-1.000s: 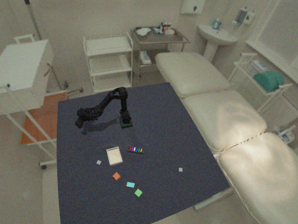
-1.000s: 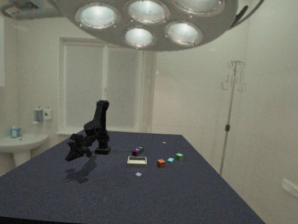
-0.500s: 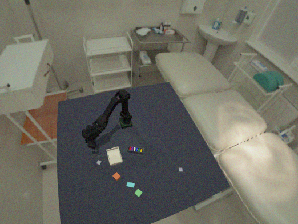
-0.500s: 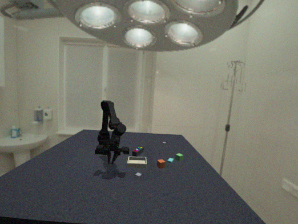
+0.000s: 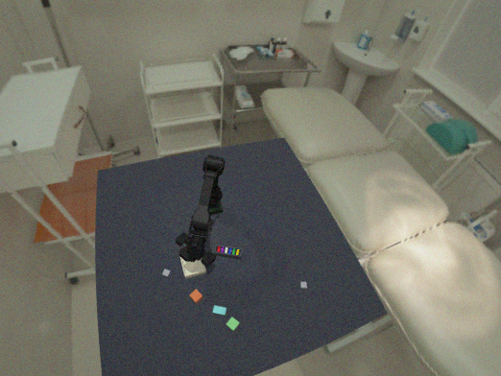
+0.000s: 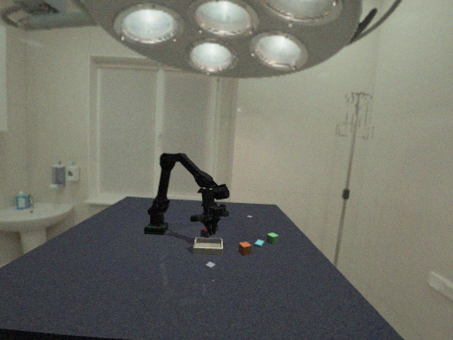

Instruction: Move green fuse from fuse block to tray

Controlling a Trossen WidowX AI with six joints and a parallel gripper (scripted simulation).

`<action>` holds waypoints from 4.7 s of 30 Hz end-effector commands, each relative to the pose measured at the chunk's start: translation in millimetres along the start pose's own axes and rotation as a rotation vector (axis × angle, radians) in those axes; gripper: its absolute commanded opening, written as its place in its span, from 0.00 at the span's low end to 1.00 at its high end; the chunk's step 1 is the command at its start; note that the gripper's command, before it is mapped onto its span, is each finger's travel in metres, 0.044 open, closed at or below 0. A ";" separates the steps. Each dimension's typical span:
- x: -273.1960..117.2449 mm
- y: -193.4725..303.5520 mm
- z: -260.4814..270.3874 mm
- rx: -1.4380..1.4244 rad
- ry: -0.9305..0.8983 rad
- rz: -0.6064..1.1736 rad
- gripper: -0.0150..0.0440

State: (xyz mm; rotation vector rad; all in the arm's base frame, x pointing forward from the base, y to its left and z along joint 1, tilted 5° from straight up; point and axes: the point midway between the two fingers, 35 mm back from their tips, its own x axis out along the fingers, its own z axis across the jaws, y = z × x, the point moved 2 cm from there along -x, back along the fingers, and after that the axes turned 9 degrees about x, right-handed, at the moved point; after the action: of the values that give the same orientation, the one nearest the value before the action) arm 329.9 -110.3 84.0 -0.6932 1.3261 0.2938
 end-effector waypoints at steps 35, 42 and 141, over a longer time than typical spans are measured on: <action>-45.4 155.4 93.3 -0.464 -0.067 0.359 0.37; -39.1 158.0 93.1 -0.464 -0.067 0.360 0.37; -42.4 156.2 93.3 -0.466 -0.066 0.358 0.25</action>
State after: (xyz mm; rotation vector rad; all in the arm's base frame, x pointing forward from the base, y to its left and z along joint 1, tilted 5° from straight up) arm 303.0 74.7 82.5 -0.8188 1.3325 0.9268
